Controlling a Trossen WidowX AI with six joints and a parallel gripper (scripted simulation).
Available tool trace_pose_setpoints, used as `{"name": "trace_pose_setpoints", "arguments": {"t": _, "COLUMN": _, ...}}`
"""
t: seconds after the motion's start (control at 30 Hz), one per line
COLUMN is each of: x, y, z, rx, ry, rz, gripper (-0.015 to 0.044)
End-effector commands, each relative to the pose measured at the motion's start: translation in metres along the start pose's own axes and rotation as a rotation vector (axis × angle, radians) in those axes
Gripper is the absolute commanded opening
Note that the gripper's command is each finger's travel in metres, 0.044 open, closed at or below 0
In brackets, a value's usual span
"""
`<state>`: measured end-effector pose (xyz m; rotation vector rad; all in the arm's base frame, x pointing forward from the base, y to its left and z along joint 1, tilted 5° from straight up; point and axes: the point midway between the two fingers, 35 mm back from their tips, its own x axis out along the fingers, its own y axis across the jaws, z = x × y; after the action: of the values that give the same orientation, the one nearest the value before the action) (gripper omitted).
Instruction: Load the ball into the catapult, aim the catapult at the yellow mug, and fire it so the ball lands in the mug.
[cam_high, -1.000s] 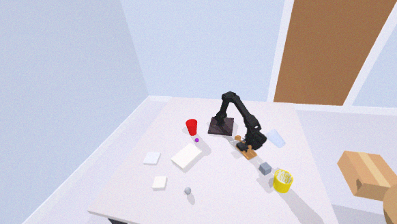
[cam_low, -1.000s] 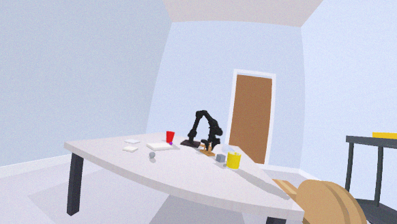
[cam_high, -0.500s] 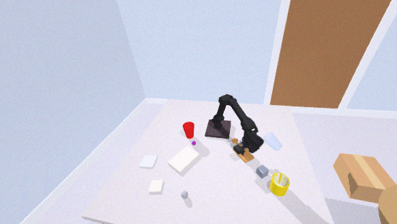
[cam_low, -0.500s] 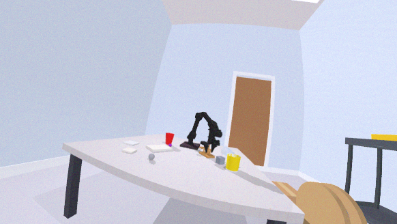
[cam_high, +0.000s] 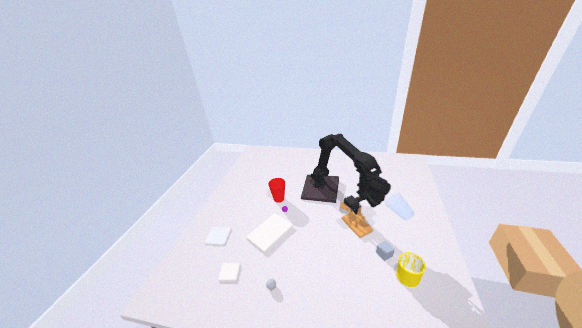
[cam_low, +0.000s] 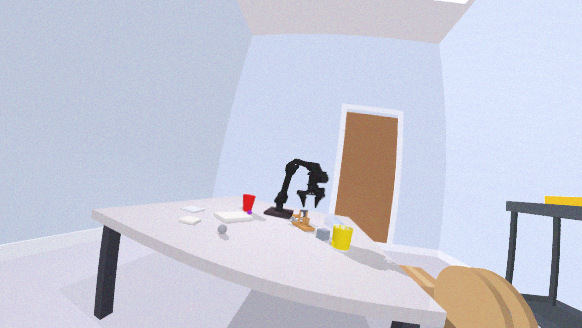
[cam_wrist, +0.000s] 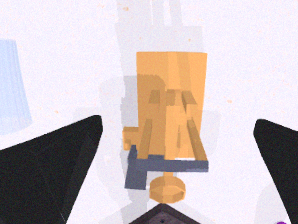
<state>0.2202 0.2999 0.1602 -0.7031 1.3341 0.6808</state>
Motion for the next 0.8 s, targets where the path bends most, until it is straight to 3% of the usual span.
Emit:
{"name": "trace_pose_setpoints", "arguments": {"t": 0.0, "x": 0.008, "y": 0.001, "z": -0.001, "rx": -0.003, "ry": 0.022, "rz": -0.001, "gripper": 0.0440}}
{"name": "trace_pose_setpoints", "arguments": {"t": 0.13, "x": 0.002, "y": 0.000, "z": -0.007, "rx": -0.002, "ry": 0.032, "rz": -0.004, "gripper": 0.0440}}
{"name": "trace_pose_setpoints", "arguments": {"t": 0.3, "x": 0.046, "y": 0.000, "z": -0.009, "rx": -0.002, "ry": 0.032, "rz": -0.005, "gripper": 0.0440}}
{"name": "trace_pose_setpoints", "arguments": {"t": 0.77, "x": 0.061, "y": 0.000, "z": -0.008, "rx": -0.002, "ry": 0.032, "rz": -0.005, "gripper": 0.0440}}
